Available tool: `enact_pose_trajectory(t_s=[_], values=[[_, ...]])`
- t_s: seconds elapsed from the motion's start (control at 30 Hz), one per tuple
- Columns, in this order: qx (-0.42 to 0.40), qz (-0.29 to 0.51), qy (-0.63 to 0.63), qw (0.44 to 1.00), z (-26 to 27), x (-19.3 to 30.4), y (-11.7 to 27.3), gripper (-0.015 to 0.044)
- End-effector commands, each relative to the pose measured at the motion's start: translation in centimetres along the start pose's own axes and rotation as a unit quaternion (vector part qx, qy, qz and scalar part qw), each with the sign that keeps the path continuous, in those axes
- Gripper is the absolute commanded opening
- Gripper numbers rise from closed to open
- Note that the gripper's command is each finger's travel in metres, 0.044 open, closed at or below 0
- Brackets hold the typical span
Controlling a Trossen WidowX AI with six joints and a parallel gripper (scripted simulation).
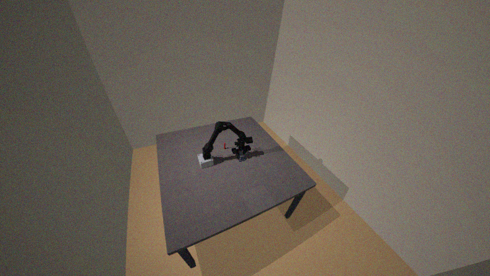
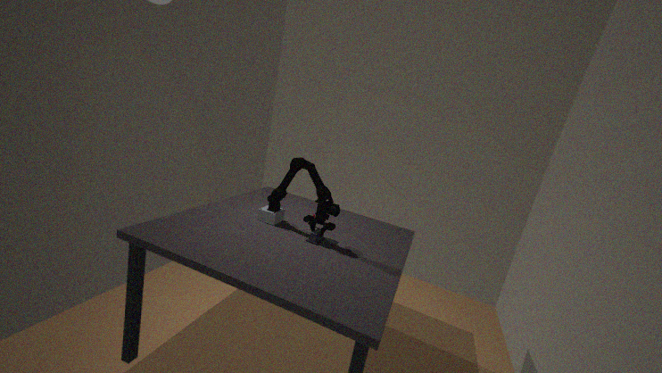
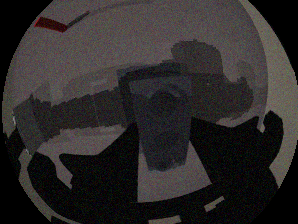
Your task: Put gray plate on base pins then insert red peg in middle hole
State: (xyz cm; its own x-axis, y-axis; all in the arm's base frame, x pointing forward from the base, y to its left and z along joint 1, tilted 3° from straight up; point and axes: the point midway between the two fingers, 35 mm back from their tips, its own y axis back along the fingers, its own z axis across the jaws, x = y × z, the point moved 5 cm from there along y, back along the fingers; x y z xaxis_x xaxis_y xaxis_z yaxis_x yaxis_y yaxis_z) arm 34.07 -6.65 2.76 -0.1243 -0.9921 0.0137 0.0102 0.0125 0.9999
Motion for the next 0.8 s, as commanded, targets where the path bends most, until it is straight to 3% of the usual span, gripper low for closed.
enact_pose_trajectory(t_s=[0.0,0.13,0.33,0.57,0.77], values=[[0.000,0.000,0.000,1.000,0.0,0.0,0.0,0.0341],[0.000,0.000,0.000,1.000,0.0,0.0,0.0,0.0440],[0.000,0.000,0.000,1.000,-0.2,0.0,1.0,0.0440],[-0.005,0.001,0.001,1.000,-0.3,0.0,11.4,0.0440],[-0.005,0.001,0.001,1.000,-0.7,0.0,11.7,0.0440]])
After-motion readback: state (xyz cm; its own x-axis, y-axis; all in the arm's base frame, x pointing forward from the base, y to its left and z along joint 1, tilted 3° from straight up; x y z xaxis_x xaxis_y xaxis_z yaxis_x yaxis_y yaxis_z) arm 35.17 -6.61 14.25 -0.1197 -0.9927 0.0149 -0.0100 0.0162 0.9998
